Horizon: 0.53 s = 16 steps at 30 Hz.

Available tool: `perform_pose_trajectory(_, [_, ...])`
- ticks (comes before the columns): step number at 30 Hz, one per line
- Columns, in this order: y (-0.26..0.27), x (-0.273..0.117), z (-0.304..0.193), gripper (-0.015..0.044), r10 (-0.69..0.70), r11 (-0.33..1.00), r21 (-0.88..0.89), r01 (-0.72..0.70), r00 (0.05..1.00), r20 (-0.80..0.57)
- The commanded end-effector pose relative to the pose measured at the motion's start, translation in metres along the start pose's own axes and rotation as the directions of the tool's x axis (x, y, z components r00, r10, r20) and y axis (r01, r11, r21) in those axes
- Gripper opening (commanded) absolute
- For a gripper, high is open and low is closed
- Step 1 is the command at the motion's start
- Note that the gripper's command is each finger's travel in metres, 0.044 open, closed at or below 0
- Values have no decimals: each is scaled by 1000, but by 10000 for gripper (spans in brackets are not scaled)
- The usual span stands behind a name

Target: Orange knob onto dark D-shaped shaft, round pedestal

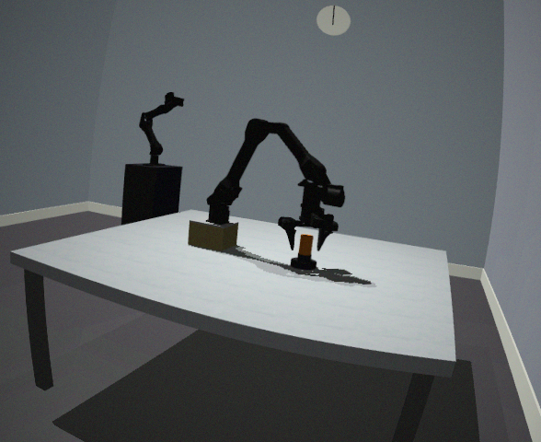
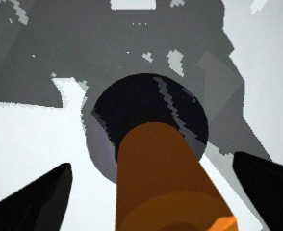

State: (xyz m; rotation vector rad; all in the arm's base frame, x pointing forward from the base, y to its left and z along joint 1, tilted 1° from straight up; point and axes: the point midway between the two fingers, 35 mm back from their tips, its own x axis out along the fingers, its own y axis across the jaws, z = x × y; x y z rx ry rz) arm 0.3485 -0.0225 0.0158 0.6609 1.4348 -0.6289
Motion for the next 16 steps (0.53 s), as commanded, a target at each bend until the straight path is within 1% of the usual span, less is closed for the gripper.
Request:
perform_pose_trajectory(1, [0, -3, 0, 440, -1, 1000, -4, 1, 1000, -1])
perform_pose_trajectory(2, [1, -12, 1, 440, 0, 1000, -3, 0, 1000, 0])
perform_pose_trajectory(5, [2, -67, 2, 440, 0, 1000, -1, 0, 1000, 0])
perform_pose_trajectory(7, [0, -92, 0, 440, 0, 1000, 0, 0, 1000, 0])
perform_pose_trajectory(16, [4, -96, 4, 440, 1, 1000, 0, -1, 1000, 1])
